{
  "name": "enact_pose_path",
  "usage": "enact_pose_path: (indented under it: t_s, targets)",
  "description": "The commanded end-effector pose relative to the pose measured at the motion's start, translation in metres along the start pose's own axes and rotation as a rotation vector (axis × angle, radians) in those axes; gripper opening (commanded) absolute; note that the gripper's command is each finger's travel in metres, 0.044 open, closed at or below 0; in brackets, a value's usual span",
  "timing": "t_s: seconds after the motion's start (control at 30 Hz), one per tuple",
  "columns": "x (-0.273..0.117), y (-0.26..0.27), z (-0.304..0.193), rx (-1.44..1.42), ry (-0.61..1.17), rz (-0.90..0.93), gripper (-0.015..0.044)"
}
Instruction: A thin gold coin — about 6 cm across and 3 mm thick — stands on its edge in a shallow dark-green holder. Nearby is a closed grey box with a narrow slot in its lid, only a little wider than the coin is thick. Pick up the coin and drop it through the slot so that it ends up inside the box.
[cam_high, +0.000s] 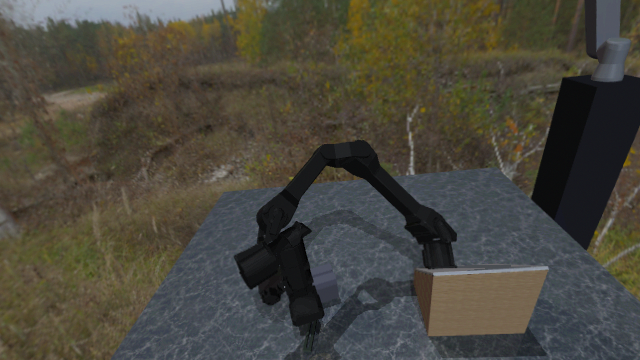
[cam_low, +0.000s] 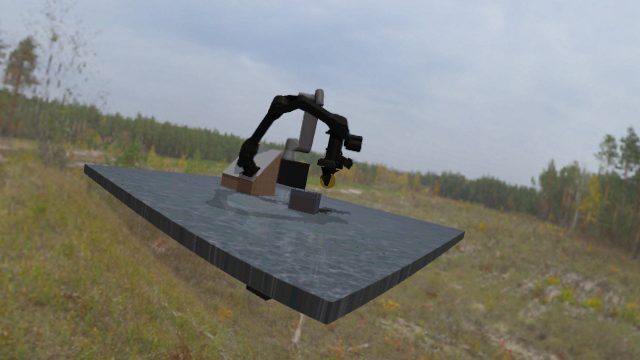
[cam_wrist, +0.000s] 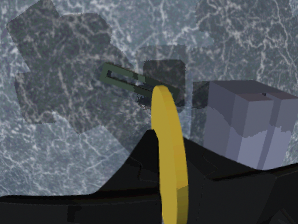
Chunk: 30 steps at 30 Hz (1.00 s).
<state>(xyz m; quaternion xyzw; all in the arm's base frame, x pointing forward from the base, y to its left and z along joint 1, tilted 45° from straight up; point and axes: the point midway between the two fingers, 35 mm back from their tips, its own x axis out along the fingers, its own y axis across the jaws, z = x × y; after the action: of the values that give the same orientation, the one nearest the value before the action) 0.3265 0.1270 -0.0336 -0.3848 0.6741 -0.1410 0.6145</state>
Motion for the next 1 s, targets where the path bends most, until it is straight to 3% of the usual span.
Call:
enact_pose_path:
  t_s: [0.0,0.97]
  targets:
    - [-0.004,-0.013,-0.002,0.007,-0.011,0.002,0.0]
    - [-0.004,-0.083,-0.031,0.005,-0.009,-0.002,0.0]
